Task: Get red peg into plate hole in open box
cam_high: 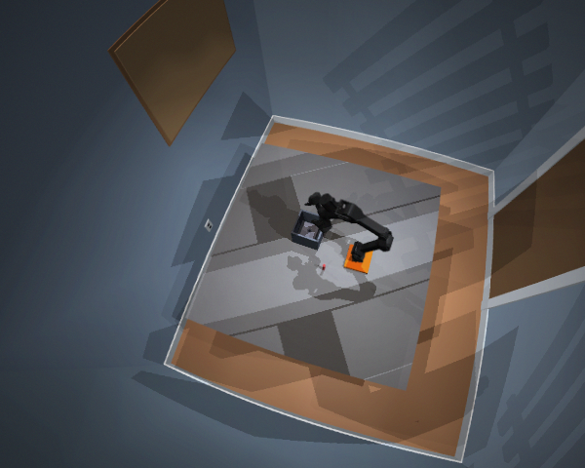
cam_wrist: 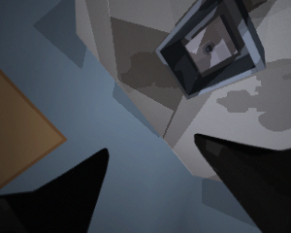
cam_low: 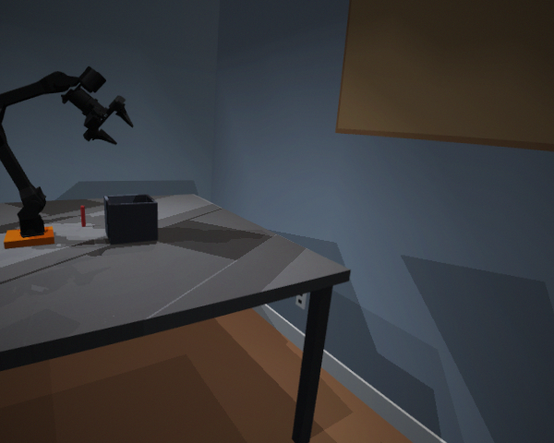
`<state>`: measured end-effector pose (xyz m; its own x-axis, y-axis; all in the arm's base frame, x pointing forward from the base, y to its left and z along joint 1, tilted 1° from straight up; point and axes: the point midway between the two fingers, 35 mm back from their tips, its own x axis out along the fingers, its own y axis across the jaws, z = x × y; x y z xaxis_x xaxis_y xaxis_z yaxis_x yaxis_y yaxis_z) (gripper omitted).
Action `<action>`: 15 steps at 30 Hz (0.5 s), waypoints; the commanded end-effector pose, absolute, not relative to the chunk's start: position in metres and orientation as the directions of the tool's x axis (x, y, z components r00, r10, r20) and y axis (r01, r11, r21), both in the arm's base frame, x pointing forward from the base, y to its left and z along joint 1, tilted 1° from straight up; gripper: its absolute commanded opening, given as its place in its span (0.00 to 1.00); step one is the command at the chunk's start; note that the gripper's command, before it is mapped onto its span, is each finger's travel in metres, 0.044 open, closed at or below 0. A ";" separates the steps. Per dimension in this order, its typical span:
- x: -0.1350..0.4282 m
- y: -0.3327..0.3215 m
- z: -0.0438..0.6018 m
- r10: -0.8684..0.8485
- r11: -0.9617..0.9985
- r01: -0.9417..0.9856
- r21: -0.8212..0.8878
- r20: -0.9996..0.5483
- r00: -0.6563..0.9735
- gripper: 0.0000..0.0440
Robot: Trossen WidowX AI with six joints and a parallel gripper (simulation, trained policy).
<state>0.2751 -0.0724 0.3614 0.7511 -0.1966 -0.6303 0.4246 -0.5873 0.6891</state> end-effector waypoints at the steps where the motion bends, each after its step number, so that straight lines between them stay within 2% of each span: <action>1: 0.285 -0.053 0.345 -0.119 -0.587 0.495 0.641 -0.673 0.730 1.00; 15: 0.294 0.013 0.295 0.094 -0.472 0.725 0.502 -0.789 0.607 1.00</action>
